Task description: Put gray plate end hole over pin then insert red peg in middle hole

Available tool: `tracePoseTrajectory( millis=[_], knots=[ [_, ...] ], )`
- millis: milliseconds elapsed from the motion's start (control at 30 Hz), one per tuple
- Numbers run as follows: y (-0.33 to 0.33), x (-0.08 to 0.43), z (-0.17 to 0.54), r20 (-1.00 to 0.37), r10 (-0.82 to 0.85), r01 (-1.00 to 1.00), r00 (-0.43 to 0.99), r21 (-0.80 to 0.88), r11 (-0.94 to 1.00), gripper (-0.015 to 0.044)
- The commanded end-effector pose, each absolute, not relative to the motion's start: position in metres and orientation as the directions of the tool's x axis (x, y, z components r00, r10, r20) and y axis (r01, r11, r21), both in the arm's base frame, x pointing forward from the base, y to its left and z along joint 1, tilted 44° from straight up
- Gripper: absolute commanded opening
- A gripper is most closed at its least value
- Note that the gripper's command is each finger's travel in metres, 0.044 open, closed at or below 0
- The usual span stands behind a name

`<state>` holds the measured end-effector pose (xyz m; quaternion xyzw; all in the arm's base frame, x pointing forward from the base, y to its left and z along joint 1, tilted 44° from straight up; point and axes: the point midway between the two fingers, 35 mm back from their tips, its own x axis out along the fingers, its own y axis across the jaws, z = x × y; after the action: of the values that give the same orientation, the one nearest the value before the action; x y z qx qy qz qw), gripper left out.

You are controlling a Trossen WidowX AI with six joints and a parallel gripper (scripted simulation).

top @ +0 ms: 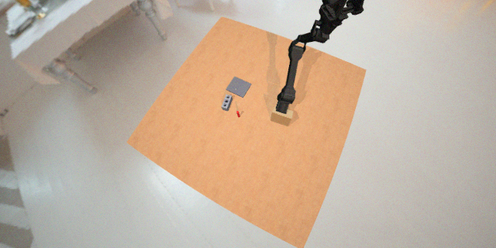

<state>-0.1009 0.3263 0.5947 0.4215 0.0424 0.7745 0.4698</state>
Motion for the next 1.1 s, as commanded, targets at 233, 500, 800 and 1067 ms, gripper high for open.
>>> tracePoseTrajectory(
  millis=[233, 500, 800, 1067],
  knots=[
    [0.396, -0.044, 0.535, 0.428, 0.903, -0.763, -0.044, 0.569, -0.307, 0.0440],
    [0.450, 0.034, 0.459, 0.163, 0.971, -0.685, 0.177, 0.728, 0.003, 0.0440],
    [0.467, 0.149, 0.354, -0.184, 0.871, -0.426, 0.456, 0.813, 0.395, 0.0440],
    [0.433, 0.247, 0.259, -0.470, 0.620, -0.064, 0.628, 0.763, 0.643, 0.0440]
  ],
)
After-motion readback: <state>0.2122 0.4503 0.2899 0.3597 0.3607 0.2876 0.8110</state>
